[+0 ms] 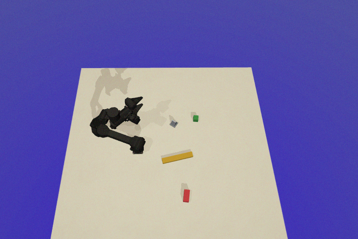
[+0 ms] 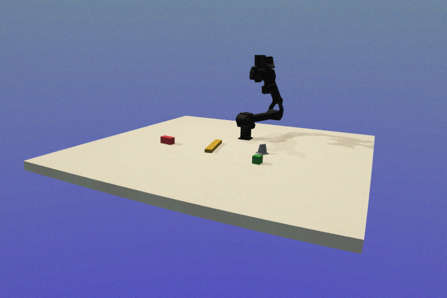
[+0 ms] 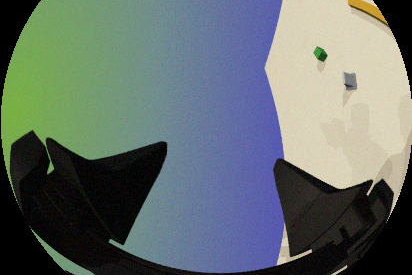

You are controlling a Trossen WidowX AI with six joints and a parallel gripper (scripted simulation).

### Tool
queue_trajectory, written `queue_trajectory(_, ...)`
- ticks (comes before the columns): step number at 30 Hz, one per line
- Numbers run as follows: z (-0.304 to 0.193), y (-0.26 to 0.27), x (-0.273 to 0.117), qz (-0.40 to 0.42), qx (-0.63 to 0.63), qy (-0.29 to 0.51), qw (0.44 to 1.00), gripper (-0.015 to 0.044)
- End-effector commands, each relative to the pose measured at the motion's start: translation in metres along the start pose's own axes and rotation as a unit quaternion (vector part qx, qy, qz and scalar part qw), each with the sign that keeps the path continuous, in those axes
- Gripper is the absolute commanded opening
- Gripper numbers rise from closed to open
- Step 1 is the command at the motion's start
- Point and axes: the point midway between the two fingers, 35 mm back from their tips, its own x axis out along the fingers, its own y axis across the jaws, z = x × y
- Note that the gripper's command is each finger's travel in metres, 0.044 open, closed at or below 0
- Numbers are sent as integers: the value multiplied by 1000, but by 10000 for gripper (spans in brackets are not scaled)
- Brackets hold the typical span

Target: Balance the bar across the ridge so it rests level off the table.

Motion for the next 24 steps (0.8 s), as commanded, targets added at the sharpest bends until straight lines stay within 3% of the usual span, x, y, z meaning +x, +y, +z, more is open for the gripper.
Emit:
queue_trajectory(1, 1, 0, 0, 0, -1, -1, 1000, 374)
queue_trajectory(4, 10, 3, 3, -7, -8, -11, 1000, 315)
queue_trajectory(24, 90, 11, 27, -99, -84, -82, 988, 315)
